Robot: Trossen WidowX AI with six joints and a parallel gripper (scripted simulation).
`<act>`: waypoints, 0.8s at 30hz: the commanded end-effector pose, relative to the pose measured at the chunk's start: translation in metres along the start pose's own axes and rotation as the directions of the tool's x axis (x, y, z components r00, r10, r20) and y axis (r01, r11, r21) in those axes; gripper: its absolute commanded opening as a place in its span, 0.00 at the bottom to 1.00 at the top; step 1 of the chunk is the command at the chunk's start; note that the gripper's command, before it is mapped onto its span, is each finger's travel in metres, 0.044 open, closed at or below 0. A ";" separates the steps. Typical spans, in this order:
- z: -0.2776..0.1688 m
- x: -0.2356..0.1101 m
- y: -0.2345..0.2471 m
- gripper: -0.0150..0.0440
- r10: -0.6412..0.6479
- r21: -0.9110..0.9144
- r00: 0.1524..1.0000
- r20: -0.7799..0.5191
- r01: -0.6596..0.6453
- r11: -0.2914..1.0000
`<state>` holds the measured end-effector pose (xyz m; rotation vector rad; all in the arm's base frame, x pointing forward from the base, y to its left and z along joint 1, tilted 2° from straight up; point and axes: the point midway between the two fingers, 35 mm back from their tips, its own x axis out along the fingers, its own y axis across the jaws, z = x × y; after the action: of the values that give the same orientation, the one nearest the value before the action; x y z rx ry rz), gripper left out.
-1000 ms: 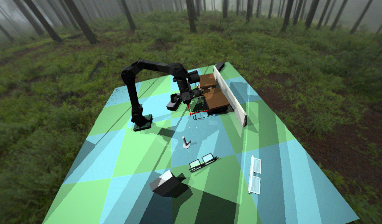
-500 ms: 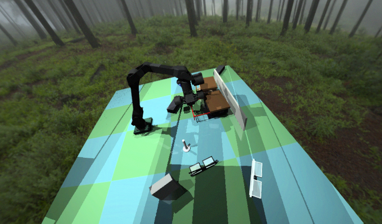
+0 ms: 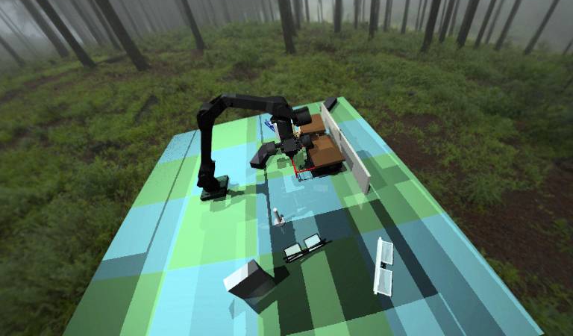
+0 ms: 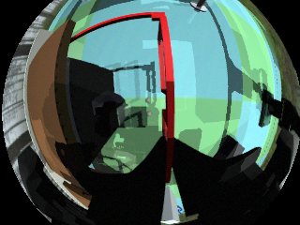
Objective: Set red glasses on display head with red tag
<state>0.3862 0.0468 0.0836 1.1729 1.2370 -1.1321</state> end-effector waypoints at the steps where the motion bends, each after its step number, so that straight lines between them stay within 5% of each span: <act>1: 0.001 -0.001 0.008 0.25 0.005 -0.006 1.000 0.003 -0.005 1.000; 24: 0.000 -0.002 0.036 0.25 0.007 -0.006 1.000 0.003 -0.007 1.000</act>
<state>0.4171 0.0493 0.0850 1.1745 1.2347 -1.1296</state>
